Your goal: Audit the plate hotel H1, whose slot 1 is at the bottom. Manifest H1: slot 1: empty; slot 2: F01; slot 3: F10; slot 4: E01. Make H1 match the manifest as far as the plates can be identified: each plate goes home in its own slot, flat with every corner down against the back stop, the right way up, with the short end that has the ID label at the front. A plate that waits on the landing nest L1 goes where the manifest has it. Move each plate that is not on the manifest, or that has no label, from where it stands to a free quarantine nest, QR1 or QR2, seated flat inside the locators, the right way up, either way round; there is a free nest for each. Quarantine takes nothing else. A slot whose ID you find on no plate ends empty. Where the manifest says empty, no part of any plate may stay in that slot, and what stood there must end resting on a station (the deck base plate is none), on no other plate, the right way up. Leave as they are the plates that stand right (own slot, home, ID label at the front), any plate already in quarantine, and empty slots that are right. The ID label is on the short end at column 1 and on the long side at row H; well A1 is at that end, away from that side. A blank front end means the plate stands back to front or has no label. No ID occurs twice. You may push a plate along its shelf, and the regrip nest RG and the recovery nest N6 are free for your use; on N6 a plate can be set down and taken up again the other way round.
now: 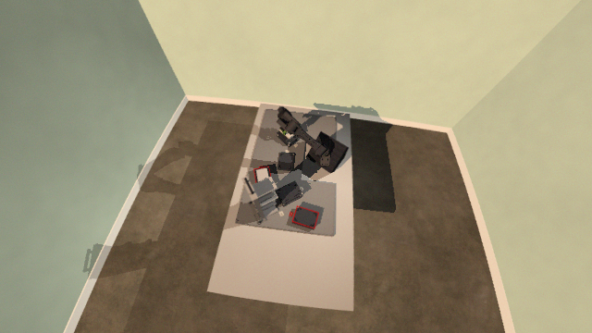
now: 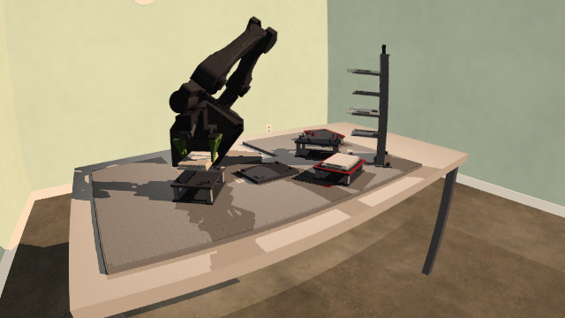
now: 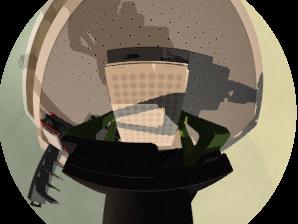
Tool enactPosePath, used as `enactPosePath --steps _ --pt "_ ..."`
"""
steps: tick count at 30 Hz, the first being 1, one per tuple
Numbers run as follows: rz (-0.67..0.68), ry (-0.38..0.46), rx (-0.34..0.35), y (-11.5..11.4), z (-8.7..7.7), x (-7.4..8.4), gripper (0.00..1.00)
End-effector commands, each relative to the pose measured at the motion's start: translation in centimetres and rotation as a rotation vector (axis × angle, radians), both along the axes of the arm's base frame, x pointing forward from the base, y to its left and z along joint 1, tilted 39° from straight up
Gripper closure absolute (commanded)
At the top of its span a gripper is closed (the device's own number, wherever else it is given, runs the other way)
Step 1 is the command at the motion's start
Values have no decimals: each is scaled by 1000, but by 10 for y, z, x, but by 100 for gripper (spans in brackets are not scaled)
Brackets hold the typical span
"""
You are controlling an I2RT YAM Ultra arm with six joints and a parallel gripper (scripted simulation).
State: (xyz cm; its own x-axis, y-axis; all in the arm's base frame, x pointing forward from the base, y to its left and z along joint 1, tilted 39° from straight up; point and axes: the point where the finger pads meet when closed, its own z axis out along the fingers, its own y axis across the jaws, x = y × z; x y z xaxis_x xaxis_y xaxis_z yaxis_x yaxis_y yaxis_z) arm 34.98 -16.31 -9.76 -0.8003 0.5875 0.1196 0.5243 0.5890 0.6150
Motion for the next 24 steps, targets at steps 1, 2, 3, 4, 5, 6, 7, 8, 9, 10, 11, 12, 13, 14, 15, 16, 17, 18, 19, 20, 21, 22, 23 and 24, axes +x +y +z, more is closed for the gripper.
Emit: enactPosePath --steps 1,2,3,4,5,6,7,8,9,10,11,12,13,14,15,16,17,18,19,20,21,22,23,24 --pt "-20 -32 -36 -22 18 4 14" --pt "-20 -31 -37 -23 18 4 14" --pt "-20 -31 -37 -23 19 4 14" --pt "-20 -31 -36 -24 20 3 14" --pt "-20 -32 -36 -24 21 3 14" --pt "-20 -32 -36 -25 22 3 14" --pt "-20 -32 -36 -25 22 2 14" --pt "-20 -32 -36 -26 23 2 14" --pt "-20 -32 -36 -26 24 2 14" --pt "-20 -32 -35 -27 25 1 14" --pt "-20 -32 -36 -27 26 1 14" --pt "-20 -32 -36 -28 26 1 14" --pt "-20 -32 -36 -28 27 0 14" --pt "-20 -32 -36 -28 27 0 14" --pt "-20 -32 -36 -28 27 0 14" --pt "-20 -32 -36 -29 28 0 14" --pt "-20 -31 -37 -29 29 0 14" --pt "-20 -31 -37 -30 29 -1 14" --pt "-20 -31 -37 -31 30 -1 14" --pt "-20 -31 -37 -31 31 -2 14" --pt "-20 -31 -37 -32 32 -2 14" --pt "-20 -31 -37 -32 33 -2 14" --pt "-20 -31 -37 -33 33 -2 14" --pt "-20 -31 -37 -33 34 -3 14"
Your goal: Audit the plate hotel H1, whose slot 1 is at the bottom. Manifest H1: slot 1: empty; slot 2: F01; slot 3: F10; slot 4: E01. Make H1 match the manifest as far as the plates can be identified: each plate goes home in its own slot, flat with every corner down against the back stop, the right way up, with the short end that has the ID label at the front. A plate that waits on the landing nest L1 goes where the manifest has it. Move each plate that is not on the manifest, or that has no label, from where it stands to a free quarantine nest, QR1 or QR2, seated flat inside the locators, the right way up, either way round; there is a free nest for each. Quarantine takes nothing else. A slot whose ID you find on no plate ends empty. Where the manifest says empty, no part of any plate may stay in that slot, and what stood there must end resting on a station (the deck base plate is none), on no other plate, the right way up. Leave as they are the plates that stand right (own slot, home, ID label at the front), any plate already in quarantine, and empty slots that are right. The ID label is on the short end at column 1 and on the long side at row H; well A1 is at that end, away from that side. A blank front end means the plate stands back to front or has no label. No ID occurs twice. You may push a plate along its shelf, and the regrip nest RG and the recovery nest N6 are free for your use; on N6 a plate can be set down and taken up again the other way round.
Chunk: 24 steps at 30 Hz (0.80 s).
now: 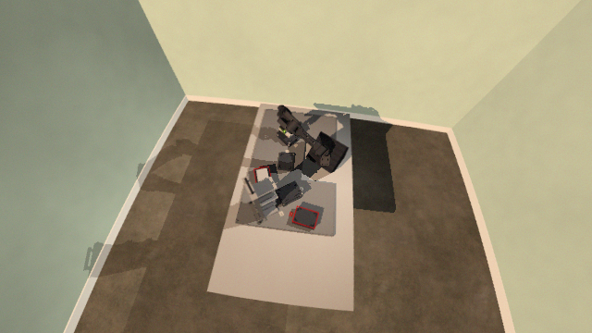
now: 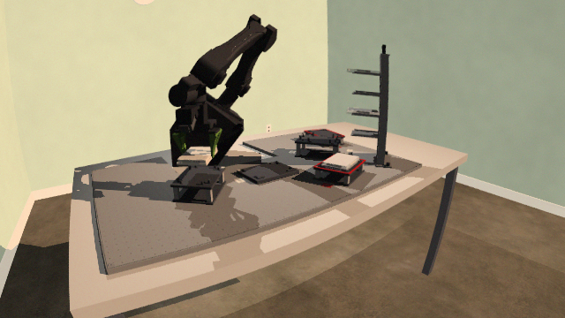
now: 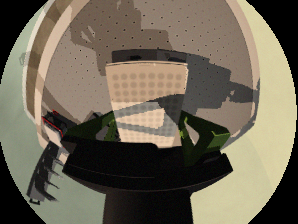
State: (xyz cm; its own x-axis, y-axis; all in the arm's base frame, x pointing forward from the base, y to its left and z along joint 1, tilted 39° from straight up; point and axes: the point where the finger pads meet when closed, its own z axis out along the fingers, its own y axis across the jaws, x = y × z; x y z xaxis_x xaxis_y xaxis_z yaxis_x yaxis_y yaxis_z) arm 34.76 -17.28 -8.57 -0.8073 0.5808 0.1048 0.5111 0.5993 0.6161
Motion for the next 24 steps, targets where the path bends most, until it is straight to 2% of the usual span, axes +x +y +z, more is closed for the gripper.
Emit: enactPosePath --steps 1,24 --pt "-30 -19 -28 -24 23 -1 14" --pt "-32 -21 -27 -26 27 -2 14"
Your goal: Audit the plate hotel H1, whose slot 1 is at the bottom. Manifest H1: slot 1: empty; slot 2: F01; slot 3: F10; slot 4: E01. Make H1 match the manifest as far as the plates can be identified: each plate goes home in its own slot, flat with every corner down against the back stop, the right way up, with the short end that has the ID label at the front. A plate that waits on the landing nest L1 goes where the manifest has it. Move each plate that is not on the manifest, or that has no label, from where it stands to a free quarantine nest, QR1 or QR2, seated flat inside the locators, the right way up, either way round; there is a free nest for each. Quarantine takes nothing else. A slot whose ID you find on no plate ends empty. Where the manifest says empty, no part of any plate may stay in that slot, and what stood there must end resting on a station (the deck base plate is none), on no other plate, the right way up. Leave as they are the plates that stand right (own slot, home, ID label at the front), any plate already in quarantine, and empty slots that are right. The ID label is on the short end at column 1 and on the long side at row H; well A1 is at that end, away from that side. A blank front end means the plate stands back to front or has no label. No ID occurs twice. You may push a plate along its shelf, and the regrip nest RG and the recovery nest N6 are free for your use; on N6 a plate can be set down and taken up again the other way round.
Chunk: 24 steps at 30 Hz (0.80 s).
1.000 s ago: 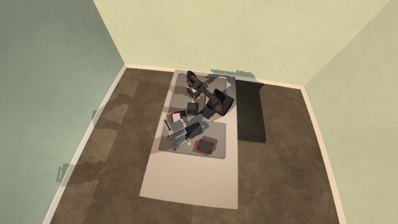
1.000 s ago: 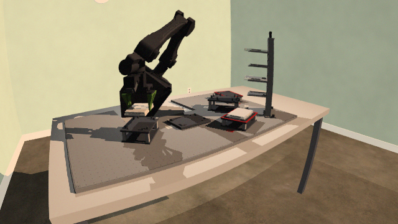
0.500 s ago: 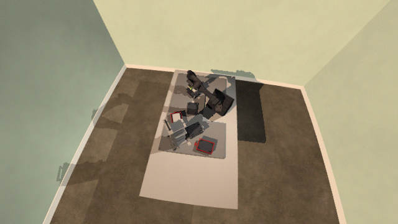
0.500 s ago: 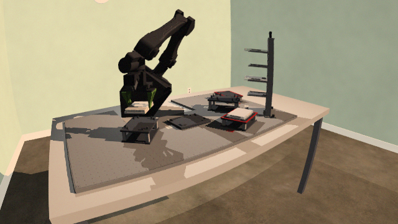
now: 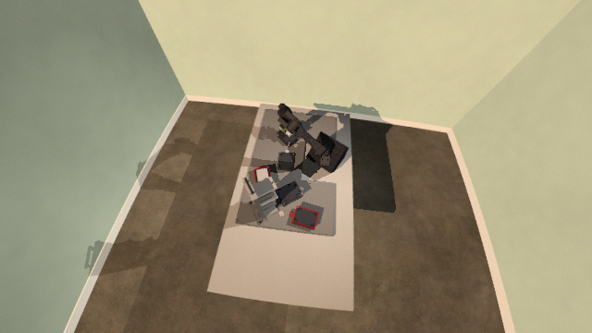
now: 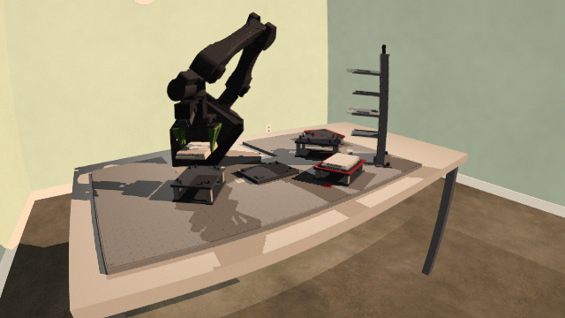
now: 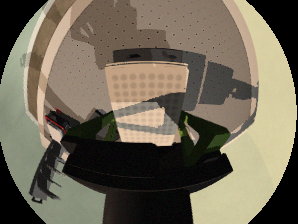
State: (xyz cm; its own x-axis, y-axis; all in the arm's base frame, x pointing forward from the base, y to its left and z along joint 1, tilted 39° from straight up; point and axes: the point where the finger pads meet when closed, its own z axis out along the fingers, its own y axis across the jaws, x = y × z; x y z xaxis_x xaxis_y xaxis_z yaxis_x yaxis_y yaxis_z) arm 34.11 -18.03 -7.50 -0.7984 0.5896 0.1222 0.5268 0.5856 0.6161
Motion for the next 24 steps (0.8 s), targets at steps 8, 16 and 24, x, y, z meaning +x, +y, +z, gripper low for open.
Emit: enactPosePath --steps 8,16,24 --pt "-19 -34 -39 -19 16 5 14" --pt "-16 -30 -41 -27 28 -1 14" --pt "-16 -30 -42 -36 41 -7 14"
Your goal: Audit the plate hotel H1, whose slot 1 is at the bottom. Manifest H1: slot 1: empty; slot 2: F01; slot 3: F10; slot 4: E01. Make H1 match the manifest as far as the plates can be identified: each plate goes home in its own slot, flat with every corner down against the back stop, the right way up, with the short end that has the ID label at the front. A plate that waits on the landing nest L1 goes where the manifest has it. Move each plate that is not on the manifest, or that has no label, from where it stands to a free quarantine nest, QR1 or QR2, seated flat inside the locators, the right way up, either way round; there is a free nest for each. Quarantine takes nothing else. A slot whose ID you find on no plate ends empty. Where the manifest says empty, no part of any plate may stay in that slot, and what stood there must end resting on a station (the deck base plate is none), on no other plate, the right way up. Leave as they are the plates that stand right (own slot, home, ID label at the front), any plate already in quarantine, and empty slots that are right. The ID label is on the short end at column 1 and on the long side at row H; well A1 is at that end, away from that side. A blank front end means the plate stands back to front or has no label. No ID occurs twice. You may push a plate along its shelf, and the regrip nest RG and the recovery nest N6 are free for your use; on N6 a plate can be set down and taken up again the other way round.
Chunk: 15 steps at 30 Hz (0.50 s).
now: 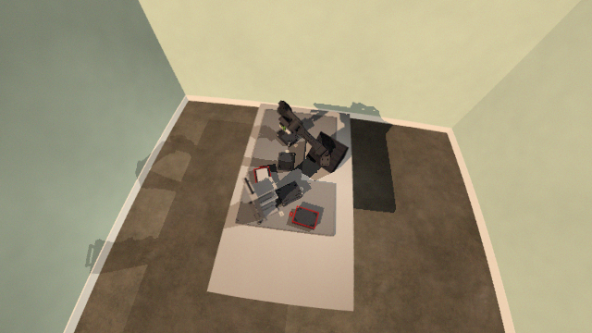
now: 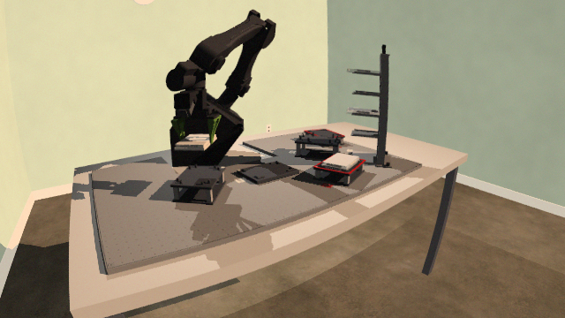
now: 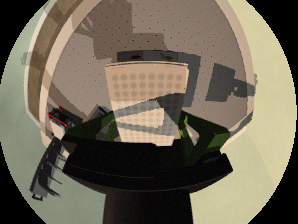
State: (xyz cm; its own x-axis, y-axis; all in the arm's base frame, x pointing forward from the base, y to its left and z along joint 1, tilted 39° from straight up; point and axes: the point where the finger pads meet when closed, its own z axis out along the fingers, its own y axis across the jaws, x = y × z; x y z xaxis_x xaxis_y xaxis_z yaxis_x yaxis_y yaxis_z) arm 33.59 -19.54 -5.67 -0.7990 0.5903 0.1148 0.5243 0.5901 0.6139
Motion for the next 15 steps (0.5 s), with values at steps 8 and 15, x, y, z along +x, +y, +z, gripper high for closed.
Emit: enactPosePath --steps 8,15 --pt "-16 -25 -35 -32 39 -9 14" --pt "-16 -24 -36 -39 50 -14 14"
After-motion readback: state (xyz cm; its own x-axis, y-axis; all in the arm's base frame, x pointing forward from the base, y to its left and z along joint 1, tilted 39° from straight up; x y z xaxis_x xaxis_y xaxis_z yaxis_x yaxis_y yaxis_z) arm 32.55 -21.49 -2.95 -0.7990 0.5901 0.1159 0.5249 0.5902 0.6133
